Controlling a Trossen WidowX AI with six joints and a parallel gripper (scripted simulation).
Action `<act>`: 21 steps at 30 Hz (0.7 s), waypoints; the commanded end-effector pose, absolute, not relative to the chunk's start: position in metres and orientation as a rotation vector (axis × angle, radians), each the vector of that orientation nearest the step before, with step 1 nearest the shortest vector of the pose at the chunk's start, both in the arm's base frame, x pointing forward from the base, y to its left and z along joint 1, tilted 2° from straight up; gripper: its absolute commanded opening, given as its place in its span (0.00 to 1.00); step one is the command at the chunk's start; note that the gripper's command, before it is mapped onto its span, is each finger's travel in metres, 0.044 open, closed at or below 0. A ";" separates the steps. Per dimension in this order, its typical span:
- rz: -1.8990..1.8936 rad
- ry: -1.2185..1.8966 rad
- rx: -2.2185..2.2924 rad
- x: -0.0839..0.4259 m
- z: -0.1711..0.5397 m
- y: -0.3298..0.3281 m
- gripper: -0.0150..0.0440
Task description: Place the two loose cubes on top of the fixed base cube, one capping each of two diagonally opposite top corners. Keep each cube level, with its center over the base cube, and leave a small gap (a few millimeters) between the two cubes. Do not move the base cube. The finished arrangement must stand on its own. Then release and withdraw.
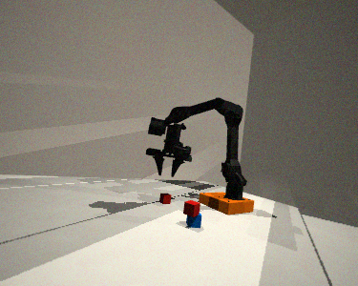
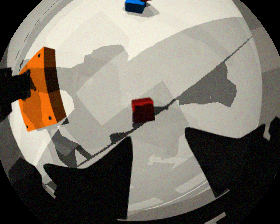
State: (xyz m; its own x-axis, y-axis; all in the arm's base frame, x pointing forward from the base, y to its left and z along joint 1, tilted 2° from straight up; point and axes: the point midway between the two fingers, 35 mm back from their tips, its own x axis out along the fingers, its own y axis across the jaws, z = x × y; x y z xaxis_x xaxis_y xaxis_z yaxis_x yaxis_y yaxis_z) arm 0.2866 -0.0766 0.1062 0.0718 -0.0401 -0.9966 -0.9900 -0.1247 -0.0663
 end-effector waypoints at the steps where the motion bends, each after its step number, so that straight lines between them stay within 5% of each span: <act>1: 1.258 1.142 -1.350 0.282 0.072 -0.076 0.70; 21: 1.258 1.142 -1.349 0.283 0.042 -0.077 0.70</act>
State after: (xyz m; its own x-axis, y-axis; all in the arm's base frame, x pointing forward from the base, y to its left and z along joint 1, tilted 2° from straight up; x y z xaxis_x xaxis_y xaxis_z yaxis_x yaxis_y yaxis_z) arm 0.2856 -0.0777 0.0506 0.0567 -0.0364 -0.9977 -0.9908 -0.1251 -0.0518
